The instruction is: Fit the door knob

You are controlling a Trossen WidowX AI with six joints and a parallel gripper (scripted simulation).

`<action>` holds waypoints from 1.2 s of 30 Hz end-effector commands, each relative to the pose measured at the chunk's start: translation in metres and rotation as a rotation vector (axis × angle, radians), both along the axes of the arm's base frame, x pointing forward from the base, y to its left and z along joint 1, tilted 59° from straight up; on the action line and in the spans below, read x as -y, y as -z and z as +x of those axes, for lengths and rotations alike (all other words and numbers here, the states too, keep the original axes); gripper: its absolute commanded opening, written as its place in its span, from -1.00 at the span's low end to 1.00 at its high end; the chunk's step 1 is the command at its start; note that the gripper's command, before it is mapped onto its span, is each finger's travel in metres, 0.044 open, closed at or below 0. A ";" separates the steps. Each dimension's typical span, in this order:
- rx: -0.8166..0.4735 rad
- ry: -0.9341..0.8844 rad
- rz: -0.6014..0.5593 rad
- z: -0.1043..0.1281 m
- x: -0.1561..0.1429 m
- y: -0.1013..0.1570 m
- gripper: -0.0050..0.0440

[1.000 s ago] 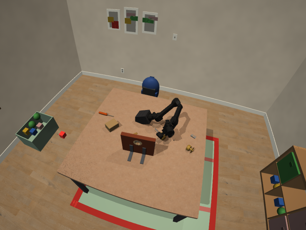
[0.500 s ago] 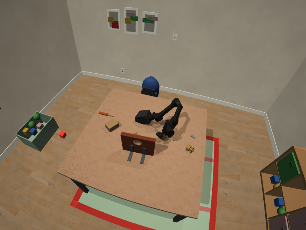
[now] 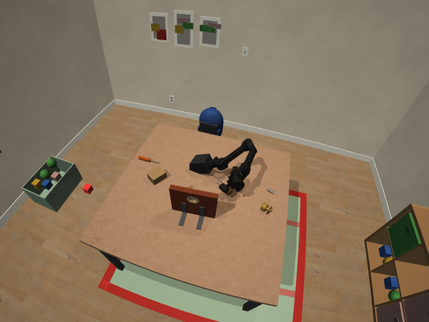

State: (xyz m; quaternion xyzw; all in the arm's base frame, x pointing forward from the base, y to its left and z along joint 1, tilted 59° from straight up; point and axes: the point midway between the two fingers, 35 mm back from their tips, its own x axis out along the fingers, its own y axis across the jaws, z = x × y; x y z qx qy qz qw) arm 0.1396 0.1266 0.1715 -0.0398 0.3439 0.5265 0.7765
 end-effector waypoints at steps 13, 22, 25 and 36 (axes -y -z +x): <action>0.009 0.004 0.000 0.000 0.026 -0.018 -0.80; 0.009 0.004 0.002 -0.001 0.033 -0.022 -0.80; -0.005 0.006 0.004 -0.002 0.032 -0.020 -0.80; -0.287 0.230 0.039 0.014 0.046 -0.018 -0.80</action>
